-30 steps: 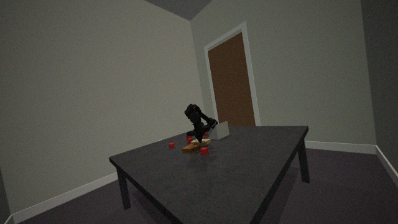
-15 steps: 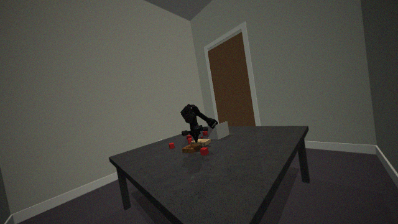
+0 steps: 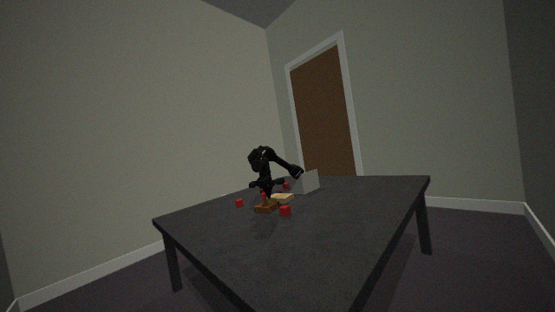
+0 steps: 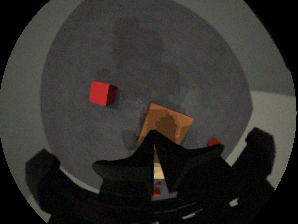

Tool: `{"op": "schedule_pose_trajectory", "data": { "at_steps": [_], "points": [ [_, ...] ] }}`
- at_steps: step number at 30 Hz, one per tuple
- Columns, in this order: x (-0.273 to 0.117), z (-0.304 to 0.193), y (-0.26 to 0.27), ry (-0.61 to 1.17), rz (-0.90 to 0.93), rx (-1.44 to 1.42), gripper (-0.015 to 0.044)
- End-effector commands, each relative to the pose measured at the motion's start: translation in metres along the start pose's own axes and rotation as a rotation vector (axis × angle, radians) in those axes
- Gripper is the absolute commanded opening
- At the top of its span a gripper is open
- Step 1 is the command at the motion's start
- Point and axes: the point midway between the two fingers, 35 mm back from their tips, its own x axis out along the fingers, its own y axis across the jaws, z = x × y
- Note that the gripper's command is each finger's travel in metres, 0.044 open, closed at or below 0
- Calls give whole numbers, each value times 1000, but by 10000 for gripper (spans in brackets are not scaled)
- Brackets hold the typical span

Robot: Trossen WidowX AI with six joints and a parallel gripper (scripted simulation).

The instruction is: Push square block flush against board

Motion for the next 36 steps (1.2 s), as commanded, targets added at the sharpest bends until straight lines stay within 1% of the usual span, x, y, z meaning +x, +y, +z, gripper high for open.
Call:
{"op": "schedule_pose_trajectory", "data": {
  "at_steps": [1, 36],
  "points": [
    [3, -4, -7, 9, -1, 124, 0],
    [5, -39, -73, 18, -15, 1336, 0]
  ]
}}
